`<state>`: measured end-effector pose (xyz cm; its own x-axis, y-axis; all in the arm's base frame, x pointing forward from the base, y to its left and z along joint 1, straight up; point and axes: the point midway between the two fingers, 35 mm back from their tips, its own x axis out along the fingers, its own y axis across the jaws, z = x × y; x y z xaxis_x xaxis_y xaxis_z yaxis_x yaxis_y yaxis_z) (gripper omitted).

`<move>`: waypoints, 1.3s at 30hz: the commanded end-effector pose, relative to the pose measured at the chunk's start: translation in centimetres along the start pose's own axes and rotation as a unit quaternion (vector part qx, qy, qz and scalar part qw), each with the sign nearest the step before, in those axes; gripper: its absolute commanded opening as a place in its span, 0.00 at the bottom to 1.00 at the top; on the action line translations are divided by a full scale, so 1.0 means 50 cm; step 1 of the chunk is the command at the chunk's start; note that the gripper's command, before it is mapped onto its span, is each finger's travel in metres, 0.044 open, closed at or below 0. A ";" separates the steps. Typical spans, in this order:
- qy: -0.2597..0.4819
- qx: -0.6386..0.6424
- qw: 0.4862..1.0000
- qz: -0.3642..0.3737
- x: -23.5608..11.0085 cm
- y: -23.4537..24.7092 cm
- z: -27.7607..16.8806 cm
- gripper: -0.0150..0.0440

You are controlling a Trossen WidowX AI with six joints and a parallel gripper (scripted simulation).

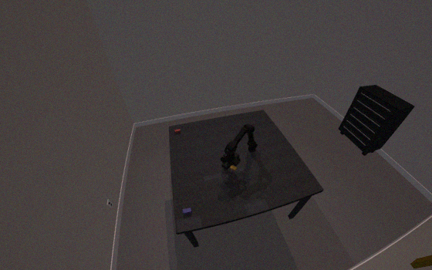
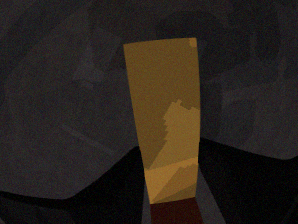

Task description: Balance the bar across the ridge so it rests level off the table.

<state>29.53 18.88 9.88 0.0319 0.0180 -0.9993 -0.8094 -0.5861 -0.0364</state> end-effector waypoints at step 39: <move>-0.001 0.000 1.000 0.000 0.008 0.001 0.001 0.25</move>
<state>29.53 18.88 9.67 0.0331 0.0189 -0.9993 -0.8094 -0.5860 -0.0379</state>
